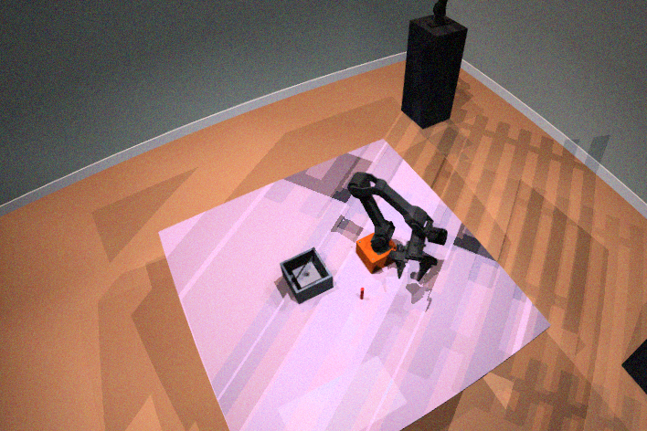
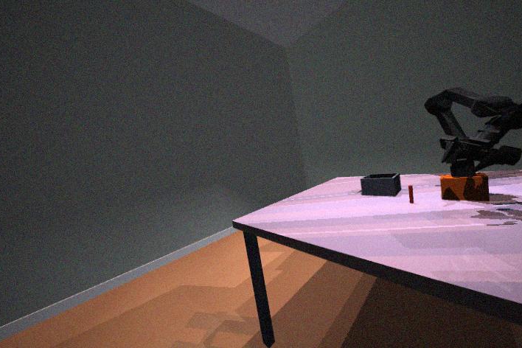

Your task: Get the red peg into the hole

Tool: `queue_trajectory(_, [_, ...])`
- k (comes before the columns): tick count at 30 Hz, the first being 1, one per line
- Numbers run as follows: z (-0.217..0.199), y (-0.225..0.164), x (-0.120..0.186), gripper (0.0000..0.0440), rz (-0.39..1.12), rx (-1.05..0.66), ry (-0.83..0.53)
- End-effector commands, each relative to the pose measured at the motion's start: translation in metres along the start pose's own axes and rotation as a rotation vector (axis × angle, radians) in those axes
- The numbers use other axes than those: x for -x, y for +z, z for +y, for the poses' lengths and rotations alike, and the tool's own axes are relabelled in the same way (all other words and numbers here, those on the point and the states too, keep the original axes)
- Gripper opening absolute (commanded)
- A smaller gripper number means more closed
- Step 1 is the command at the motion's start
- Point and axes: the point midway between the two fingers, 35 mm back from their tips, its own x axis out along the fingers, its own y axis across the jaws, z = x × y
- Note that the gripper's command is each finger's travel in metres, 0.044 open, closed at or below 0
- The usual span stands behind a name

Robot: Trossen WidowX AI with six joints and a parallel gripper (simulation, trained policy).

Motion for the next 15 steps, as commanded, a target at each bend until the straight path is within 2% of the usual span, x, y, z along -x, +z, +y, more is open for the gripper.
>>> queue_trajectory(1, [-0.001, -0.003, 0.001, 0.0409, 0.001, -0.034, -0.007])
queue_trajectory(4, [-0.003, -0.014, 0.002, 0.044, 0.004, -0.137, -0.027])
queue_trajectory(15, [-0.004, -0.054, 0.008, 0.044, 0.009, -0.512, -0.098])
